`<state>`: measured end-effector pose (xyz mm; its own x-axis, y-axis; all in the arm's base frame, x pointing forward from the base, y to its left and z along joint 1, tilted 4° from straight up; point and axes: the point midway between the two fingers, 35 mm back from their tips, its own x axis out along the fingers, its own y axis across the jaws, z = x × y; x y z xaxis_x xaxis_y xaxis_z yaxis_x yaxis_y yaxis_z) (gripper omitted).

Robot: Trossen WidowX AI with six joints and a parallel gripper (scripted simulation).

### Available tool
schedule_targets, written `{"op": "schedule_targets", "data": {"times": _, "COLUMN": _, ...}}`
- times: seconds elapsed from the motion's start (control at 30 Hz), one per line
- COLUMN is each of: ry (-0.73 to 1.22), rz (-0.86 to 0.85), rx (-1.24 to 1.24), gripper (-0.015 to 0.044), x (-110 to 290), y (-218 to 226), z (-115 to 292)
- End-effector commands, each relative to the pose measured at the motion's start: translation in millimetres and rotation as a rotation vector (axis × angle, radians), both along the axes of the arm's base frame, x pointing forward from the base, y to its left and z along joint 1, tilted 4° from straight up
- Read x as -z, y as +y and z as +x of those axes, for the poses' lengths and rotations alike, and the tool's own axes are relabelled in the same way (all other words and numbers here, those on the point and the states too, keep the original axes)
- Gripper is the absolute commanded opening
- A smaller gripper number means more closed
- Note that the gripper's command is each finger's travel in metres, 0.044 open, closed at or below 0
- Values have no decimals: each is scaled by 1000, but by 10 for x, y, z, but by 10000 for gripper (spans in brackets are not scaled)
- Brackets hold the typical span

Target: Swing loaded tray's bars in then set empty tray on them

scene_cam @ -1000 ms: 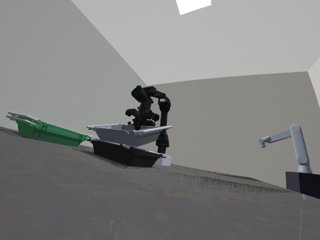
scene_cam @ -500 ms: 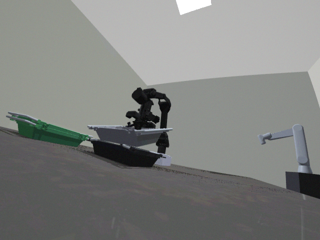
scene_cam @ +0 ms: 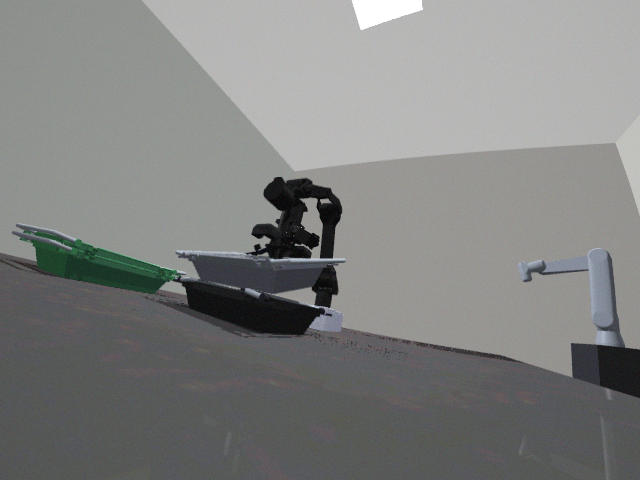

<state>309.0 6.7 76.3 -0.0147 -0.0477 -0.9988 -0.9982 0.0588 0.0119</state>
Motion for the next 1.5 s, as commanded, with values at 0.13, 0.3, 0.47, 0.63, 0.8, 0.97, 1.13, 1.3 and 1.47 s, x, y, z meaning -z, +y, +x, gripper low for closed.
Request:
{"op": "schedule_targets", "data": {"times": 0.13, "ry": 16, "rz": 0, "rx": 0, "gripper": 0, "x": 121, "y": -3, "z": -57}}
{"op": "schedule_targets", "data": {"times": 0.3, "ry": 16, "rz": 0, "rx": 0, "gripper": 0, "x": 124, "y": -3, "z": -58}}
{"op": "schedule_targets", "data": {"times": 0.47, "ry": 16, "rz": 0, "rx": 0, "gripper": 0, "x": 133, "y": -3, "z": -61}}
{"op": "schedule_targets", "data": {"times": 0.63, "ry": 17, "rz": 0, "rx": 0, "gripper": 0, "x": 189, "y": -5, "z": -81}}
{"op": "schedule_targets", "data": {"times": 0.8, "ry": 17, "rz": 0, "rx": 0, "gripper": 0, "x": 210, "y": -6, "z": -88}}
{"op": "schedule_targets", "data": {"times": 0.97, "ry": 17, "rz": 0, "rx": 0, "gripper": 0, "x": 218, "y": -6, "z": -91}}
{"op": "schedule_targets", "data": {"times": 1.13, "ry": 17, "rz": 0, "rx": 0, "gripper": 0, "x": 284, "y": -9, "z": -109}}
{"op": "schedule_targets", "data": {"times": 1.3, "ry": 17, "rz": 0, "rx": 0, "gripper": 0, "x": 298, "y": -9, "z": -113}}
{"op": "schedule_targets", "data": {"times": 1.47, "ry": 17, "rz": 0, "rx": 0, "gripper": 0, "x": 298, "y": -9, "z": -113}}
